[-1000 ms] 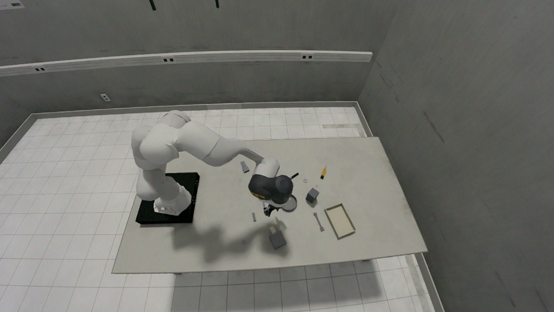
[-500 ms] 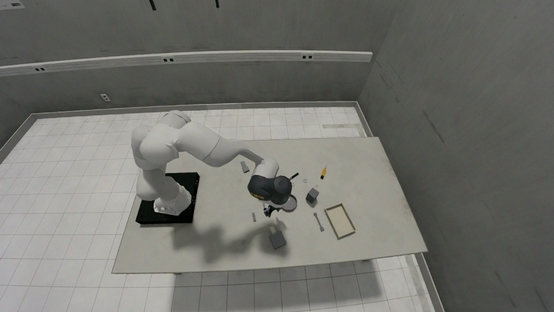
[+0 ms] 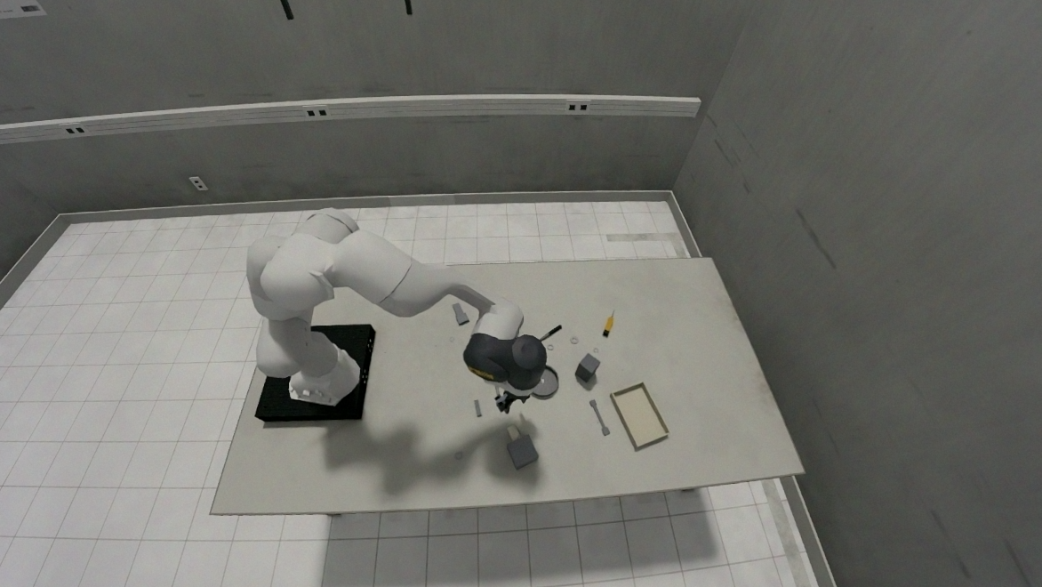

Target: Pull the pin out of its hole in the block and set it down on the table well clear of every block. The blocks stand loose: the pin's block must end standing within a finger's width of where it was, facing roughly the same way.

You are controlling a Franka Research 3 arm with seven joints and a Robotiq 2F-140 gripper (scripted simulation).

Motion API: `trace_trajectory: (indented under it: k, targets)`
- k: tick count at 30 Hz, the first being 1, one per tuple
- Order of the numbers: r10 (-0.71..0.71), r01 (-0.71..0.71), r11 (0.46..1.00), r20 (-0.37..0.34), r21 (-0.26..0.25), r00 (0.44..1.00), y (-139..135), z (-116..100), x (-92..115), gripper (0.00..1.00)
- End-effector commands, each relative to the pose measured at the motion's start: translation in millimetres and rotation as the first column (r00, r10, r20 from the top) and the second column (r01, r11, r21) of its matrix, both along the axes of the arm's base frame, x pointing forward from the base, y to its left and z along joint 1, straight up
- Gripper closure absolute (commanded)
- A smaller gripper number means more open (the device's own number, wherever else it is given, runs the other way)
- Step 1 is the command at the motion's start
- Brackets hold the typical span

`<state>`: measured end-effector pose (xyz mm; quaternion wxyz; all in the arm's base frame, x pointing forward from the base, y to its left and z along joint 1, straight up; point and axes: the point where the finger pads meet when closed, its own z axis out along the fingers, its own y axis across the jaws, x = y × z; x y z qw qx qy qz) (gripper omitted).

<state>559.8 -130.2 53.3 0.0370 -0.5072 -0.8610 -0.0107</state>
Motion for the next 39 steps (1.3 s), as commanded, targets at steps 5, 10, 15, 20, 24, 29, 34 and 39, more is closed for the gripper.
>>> trace_trajectory:
  k: [5, 10, 15, 20, 24, 29, 34, 39]
  targets:
    - [-0.016, 0.016, 1.0, 0.012, -0.004, 1.0, -5, 1, 2, 0.59]
    - [-0.048, 0.049, 0.999, 0.026, -0.016, 0.998, -22, 3, 2, 0.59]
    - [-0.049, 0.049, 0.999, 0.026, -0.016, 0.998, -22, 3, 2, 0.59]
    - [-0.05, 0.05, 0.999, 0.026, -0.017, 0.998, -22, 3, 2, 0.59]
    - [-0.08, 0.081, 0.996, 0.036, -0.028, 0.996, -39, 5, 0, 0.59]
    - [-0.101, 0.102, 0.994, 0.043, -0.036, 0.994, -50, 6, -1, 0.59]
    - [-0.101, 0.102, 0.994, 0.043, -0.036, 0.994, -50, 6, -1, 0.59]
    - [-0.103, 0.105, 0.994, 0.044, -0.038, 0.994, -51, 5, -1, 0.59]
